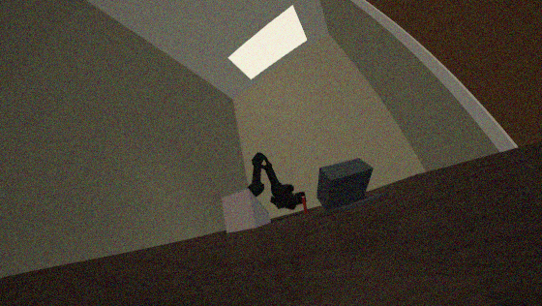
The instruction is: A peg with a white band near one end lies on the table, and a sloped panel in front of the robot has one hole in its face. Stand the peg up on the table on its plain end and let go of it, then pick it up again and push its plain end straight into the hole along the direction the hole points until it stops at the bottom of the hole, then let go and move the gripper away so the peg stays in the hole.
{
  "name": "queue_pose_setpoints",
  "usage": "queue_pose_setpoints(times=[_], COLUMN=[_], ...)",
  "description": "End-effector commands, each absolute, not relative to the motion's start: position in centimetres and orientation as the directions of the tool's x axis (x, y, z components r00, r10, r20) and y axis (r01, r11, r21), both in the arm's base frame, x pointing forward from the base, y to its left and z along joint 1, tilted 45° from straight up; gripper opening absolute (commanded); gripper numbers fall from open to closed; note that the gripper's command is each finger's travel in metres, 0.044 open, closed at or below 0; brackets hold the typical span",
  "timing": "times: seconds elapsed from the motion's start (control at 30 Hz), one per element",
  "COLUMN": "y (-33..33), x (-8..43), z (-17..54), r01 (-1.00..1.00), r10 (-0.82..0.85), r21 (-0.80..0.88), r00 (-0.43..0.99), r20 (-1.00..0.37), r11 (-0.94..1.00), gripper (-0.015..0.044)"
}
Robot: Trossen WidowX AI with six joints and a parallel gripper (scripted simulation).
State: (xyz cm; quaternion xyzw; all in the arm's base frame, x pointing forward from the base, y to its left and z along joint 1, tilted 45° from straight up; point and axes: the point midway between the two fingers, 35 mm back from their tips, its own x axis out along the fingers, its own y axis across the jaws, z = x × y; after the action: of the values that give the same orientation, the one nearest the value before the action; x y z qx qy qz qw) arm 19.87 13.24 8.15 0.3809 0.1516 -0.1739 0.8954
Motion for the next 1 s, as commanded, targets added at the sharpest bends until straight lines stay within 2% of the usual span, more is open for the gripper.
queue_pose_setpoints(times=[0.0, 0.97], y=[13.38, 13.55], x=[19.74, 19.33], z=[8.06, 8.05], r01=[0.427, 0.422], r10=[-0.195, -0.217], r21=[0.629, 0.629], r00=[0.893, 0.900], r20=[-0.405, -0.378], r11=[0.649, 0.653], gripper=[0.0050, 0.0050])
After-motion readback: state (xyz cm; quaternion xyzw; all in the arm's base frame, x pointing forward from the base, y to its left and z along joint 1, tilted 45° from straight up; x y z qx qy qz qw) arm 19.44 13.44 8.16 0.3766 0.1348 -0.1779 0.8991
